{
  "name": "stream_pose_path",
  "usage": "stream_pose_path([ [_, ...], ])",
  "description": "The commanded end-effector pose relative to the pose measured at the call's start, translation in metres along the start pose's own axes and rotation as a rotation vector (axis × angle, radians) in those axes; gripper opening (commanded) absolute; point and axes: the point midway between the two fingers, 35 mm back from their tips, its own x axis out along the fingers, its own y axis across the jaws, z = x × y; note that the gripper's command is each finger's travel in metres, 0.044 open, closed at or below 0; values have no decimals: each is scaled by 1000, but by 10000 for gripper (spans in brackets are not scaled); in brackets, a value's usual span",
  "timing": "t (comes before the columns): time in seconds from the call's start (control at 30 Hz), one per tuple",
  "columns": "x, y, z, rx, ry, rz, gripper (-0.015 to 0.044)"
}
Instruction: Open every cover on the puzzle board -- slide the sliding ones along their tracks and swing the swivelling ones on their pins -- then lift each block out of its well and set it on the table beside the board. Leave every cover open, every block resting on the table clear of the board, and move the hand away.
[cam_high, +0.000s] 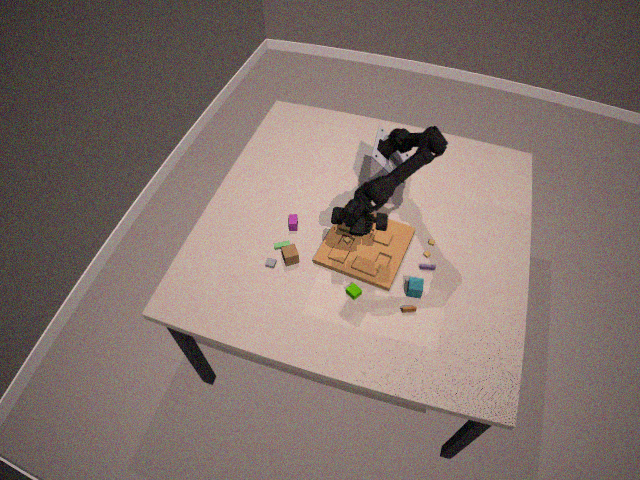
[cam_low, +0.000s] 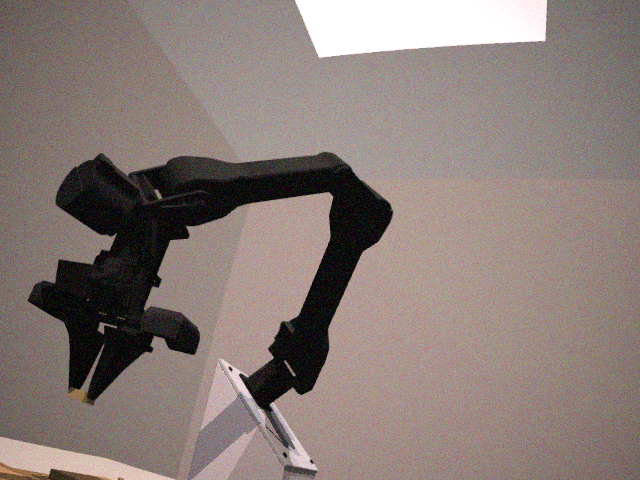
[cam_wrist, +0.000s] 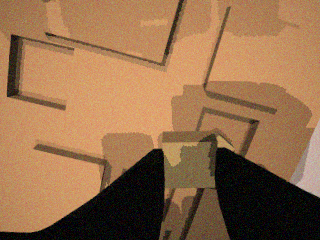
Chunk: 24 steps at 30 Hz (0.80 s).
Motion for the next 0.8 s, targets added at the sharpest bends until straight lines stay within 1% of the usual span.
stream_pose_path([
  [0.0,0,-18,-9,0,5,-10,80],
  [0.77,-1,-95,-60,4,13,-21,80],
])
